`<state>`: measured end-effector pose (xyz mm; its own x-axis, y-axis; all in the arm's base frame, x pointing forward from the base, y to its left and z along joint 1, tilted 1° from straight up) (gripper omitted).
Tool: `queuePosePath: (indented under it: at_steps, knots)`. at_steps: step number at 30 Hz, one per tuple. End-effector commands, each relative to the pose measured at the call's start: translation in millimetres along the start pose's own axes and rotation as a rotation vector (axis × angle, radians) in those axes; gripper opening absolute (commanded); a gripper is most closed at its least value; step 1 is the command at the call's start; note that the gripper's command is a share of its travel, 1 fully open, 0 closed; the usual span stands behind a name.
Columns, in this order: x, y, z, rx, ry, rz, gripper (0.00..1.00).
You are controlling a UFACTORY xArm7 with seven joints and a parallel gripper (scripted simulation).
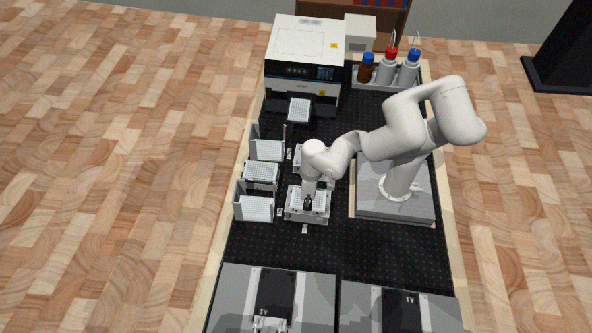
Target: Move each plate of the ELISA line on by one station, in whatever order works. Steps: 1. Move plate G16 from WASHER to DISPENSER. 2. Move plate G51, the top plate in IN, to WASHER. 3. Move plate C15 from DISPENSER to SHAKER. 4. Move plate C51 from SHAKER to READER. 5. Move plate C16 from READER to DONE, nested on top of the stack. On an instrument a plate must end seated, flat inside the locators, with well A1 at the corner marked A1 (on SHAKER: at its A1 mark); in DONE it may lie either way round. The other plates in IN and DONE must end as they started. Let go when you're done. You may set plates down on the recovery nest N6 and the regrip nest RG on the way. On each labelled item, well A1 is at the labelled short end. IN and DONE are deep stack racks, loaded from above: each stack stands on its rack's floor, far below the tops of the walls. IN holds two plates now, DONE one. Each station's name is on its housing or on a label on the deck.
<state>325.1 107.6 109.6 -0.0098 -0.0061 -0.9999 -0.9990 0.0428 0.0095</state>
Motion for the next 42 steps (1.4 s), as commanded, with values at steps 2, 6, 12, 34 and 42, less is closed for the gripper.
queuePosePath:
  at_steps: [2,6,12,34,42]
  knots:
    - [-0.8,-0.9,0.3,0.000,-0.001,-0.002,0.00]
    - [-0.8,-0.9,0.3,0.000,-0.001,-0.002,0.00]
    - [-0.8,-0.9,0.3,0.000,-0.001,-0.002,0.00]
    - [-5.4,-0.9,0.2,0.000,-0.001,-0.002,0.00]
    - [-8.1,-0.9,0.2,0.000,-0.001,-0.002,0.00]
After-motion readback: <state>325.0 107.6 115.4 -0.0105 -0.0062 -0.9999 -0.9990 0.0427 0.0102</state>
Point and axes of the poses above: the point where the finger pads meet when closed, its own x axis out along the fingers, its own z axis across the jaws, y = z × x, the point moved 8 cm from there along -x, back along the fingers, and after that the axes turned 1 degree about x, right-handed, at the moved point
